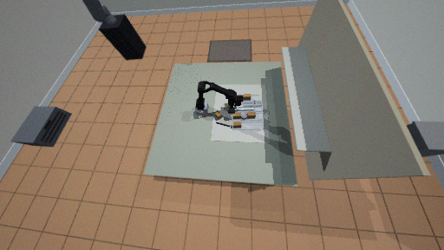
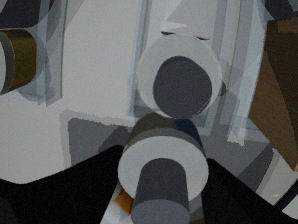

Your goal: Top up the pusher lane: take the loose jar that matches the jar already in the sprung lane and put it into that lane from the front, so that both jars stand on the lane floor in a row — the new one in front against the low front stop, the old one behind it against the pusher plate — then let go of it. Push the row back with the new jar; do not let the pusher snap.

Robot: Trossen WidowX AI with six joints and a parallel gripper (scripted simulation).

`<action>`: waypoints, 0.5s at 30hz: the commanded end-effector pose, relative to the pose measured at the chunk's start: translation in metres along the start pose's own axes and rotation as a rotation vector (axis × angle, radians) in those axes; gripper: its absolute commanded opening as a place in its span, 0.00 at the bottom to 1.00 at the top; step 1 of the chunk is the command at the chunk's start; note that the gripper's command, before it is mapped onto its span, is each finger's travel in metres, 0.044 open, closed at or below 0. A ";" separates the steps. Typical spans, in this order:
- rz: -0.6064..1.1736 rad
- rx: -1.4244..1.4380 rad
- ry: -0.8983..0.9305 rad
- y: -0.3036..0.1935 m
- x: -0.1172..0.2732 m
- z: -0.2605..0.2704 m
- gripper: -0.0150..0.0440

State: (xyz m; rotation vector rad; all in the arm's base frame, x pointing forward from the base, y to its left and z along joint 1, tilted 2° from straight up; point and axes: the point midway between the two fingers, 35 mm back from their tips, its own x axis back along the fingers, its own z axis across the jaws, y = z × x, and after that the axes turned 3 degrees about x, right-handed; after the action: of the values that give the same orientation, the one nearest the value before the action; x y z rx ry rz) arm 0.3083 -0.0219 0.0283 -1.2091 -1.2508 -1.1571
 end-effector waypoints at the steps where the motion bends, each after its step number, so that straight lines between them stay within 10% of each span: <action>1: -0.030 0.000 -0.005 0.010 0.004 -0.001 0.25; 15: -0.030 0.000 -0.005 0.016 0.004 -0.001 0.25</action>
State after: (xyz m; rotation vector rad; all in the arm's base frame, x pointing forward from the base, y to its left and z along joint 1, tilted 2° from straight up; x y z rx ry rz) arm 0.3144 -0.0220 0.0287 -1.2086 -1.2510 -1.1564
